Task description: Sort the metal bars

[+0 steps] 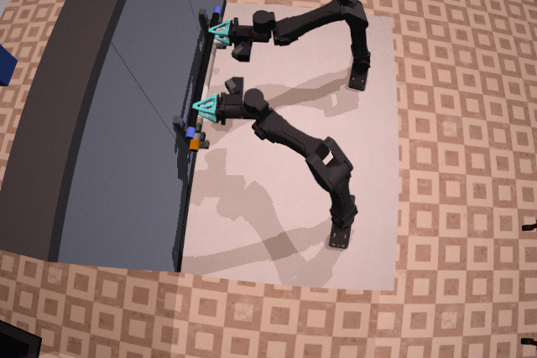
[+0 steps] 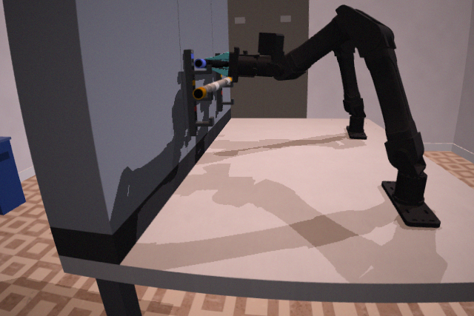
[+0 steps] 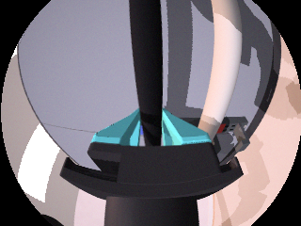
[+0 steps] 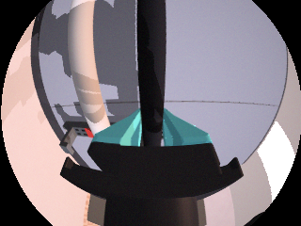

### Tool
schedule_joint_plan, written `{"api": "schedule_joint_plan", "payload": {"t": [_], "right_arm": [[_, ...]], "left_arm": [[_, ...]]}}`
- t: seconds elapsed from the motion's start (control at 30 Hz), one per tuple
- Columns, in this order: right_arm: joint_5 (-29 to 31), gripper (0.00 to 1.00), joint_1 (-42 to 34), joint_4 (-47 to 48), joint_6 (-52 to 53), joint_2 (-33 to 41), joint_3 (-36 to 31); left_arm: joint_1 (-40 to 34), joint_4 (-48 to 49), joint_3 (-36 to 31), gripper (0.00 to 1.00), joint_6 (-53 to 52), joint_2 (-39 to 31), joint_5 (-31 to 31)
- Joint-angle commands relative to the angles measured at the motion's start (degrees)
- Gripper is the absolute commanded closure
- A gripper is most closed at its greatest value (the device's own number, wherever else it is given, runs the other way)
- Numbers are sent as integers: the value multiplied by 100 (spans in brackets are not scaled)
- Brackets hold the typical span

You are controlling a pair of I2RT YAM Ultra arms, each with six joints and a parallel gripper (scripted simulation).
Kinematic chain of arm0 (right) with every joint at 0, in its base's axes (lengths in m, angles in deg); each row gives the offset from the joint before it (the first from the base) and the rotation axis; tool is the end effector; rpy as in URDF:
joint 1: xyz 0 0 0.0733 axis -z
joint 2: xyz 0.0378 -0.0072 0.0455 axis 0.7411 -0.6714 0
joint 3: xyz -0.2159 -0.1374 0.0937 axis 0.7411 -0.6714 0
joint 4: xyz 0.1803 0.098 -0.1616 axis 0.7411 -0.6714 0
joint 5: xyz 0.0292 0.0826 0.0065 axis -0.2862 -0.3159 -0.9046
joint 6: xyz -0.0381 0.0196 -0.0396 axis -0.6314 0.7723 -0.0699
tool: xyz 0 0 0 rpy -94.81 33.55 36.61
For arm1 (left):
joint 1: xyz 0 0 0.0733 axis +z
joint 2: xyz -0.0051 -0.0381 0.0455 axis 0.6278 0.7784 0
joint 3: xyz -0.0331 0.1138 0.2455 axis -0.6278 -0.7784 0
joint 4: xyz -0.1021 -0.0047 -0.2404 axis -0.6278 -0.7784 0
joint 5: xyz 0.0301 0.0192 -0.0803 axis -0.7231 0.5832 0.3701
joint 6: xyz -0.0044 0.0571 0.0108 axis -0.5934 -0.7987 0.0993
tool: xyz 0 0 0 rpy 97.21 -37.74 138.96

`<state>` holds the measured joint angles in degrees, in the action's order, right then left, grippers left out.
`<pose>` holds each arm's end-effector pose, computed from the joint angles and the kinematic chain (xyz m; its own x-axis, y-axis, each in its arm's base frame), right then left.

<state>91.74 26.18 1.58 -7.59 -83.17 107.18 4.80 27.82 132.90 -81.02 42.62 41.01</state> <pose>0.4097 0.1548 0.3067 0.1817 -0.9831 -0.0208 0.0023 0.0216 -0.9998 0.3942 -0.2311 0.3010 -0.1592 0.9860 0.0486 -0.0729 -0.0609 0.9955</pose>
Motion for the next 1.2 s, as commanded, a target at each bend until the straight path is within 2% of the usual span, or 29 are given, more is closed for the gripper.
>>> {"api": "schedule_joint_plan", "payload": {"t": [0.0, 1.17], "right_arm": [[-22, 89, 31, 214, 158, -35, -11], [-30, 41, 36, 210, -15, -62, -16]], "left_arm": [[28, 86, 49, 87, -174, -77, 72], [46, 58, -18, 39, 99, 47, 71]]}}
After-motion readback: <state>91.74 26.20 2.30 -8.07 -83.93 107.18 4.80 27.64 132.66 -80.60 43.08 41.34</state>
